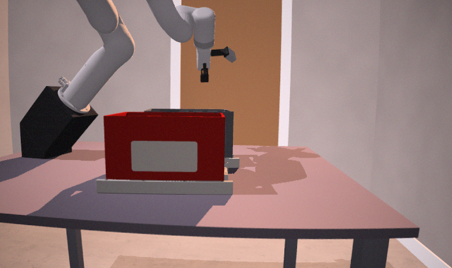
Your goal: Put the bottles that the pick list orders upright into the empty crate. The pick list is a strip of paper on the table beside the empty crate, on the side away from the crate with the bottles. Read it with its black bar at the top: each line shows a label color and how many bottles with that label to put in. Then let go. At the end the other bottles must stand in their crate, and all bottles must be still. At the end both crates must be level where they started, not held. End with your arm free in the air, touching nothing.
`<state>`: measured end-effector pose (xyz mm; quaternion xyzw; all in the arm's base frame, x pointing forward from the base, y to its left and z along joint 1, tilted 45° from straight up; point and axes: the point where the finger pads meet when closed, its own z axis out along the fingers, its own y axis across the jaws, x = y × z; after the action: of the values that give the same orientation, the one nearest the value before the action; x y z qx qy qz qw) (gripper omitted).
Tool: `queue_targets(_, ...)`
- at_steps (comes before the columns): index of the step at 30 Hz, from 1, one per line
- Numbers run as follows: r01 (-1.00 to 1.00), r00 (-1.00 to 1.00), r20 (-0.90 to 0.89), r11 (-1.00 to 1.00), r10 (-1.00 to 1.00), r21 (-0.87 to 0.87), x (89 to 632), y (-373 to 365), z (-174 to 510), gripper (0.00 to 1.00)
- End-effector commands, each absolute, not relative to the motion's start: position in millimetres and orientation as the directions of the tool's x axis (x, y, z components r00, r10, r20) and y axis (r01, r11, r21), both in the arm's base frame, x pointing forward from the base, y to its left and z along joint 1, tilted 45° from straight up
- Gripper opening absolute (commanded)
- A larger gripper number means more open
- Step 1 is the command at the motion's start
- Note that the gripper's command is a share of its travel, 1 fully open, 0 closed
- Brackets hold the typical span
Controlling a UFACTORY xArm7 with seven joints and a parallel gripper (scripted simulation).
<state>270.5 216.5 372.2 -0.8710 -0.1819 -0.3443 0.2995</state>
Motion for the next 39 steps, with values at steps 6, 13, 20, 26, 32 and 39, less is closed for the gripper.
queue_targets(6,0.524,0.695,0.711,-0.754,0.11,-0.395,270.4,216.8,373.7,1.0)
queue_targets(13,0.524,0.695,0.711,-0.754,0.11,-0.395,270.4,216.8,373.7,1.0)
queue_targets(20,0.525,0.694,0.711,-0.754,0.11,-0.395,260.2,219.5,384.3,0.65)
queue_targets(26,0.525,0.694,0.711,-0.754,0.11,-0.395,239.7,224.8,405.7,0.65)
queue_targets(32,0.525,0.694,0.711,-0.754,0.11,-0.395,230.4,227.2,415.5,0.65)
queue_targets(39,0.386,0.736,0.677,-0.828,0.011,-0.406,218.7,238.7,427.4,0.65)
